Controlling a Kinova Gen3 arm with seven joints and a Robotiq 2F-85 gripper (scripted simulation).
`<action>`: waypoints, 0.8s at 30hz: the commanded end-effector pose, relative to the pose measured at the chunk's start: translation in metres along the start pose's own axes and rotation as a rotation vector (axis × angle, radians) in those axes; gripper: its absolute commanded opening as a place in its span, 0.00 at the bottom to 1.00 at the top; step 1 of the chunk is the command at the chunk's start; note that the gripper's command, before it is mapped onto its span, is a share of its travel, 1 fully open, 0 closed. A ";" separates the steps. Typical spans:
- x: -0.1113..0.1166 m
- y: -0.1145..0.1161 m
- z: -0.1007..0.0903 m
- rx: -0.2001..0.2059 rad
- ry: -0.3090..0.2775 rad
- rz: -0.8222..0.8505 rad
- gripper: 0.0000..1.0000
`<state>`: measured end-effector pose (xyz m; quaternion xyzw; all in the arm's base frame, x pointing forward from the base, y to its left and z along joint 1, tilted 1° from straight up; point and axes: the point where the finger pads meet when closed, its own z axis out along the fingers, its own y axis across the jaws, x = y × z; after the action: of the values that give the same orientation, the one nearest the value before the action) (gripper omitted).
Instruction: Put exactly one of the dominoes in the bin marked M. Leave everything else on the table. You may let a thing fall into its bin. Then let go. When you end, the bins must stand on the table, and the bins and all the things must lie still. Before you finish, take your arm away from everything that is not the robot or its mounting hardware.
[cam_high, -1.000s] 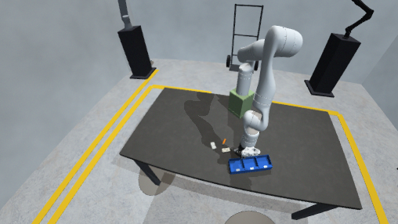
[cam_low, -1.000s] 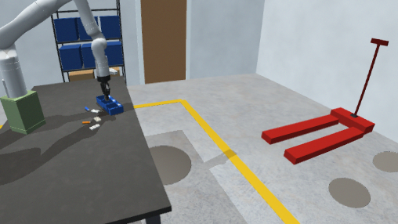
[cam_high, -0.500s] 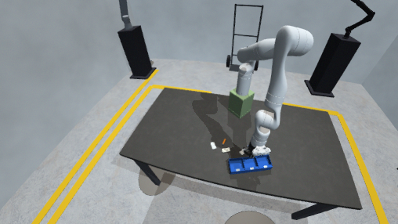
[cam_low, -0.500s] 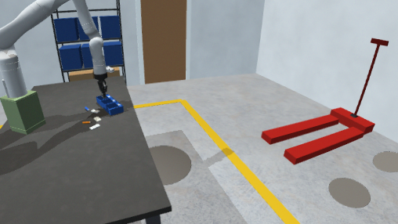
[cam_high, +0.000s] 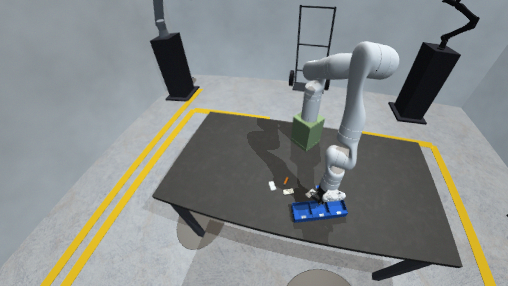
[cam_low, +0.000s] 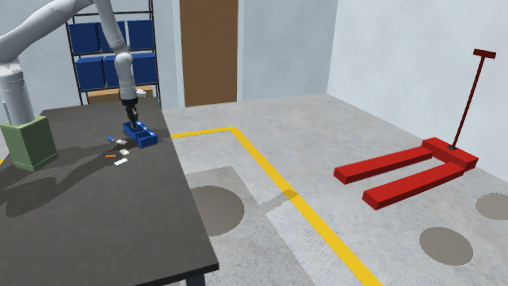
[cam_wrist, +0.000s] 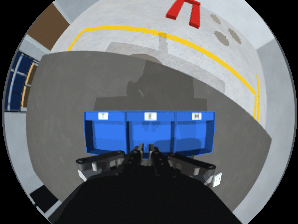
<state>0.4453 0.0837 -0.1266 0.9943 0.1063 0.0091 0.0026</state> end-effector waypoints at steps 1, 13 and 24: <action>-0.004 0.002 0.011 -0.001 -0.010 0.004 0.09; -0.004 0.002 0.029 -0.001 -0.010 0.004 0.09; -0.004 0.002 0.029 -0.001 -0.010 0.004 0.09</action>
<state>0.4419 0.0805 -0.1562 0.9945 0.1046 0.0036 0.0038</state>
